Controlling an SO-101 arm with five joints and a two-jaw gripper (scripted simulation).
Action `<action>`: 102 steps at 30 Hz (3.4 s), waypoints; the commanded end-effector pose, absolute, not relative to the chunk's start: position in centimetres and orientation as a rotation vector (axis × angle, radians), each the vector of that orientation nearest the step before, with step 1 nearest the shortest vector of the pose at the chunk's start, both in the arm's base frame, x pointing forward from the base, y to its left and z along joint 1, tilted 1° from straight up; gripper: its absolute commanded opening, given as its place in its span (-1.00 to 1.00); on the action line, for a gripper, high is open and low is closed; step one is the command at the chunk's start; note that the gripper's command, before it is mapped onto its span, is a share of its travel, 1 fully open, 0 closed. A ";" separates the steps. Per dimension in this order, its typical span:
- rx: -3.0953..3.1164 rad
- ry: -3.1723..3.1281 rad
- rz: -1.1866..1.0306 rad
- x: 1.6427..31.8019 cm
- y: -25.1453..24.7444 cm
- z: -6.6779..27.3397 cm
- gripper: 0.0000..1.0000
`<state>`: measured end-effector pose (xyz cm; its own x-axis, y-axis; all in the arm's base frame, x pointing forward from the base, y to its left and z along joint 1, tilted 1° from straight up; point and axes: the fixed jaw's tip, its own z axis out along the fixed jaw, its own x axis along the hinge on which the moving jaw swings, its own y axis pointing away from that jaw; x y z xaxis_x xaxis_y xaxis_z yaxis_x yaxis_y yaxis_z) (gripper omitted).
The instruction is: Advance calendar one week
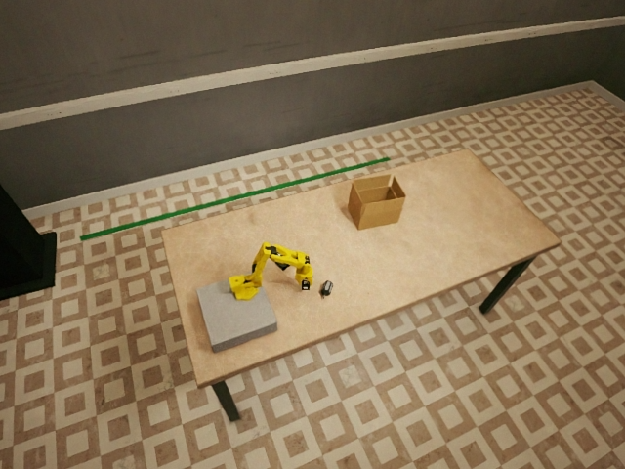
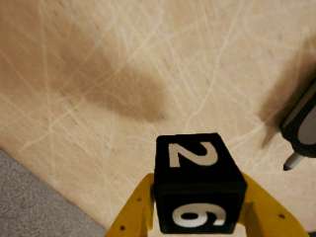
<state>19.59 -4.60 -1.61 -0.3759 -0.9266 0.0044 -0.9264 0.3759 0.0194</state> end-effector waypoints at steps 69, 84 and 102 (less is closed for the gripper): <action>1.762 -2.597 -0.006 19.9 -4.8 -3.0 -1.00; 1.762 -2.597 -0.006 19.9 -4.8 -3.6 -1.00; 1.762 -2.597 -0.006 19.9 -4.8 -4.2 -1.00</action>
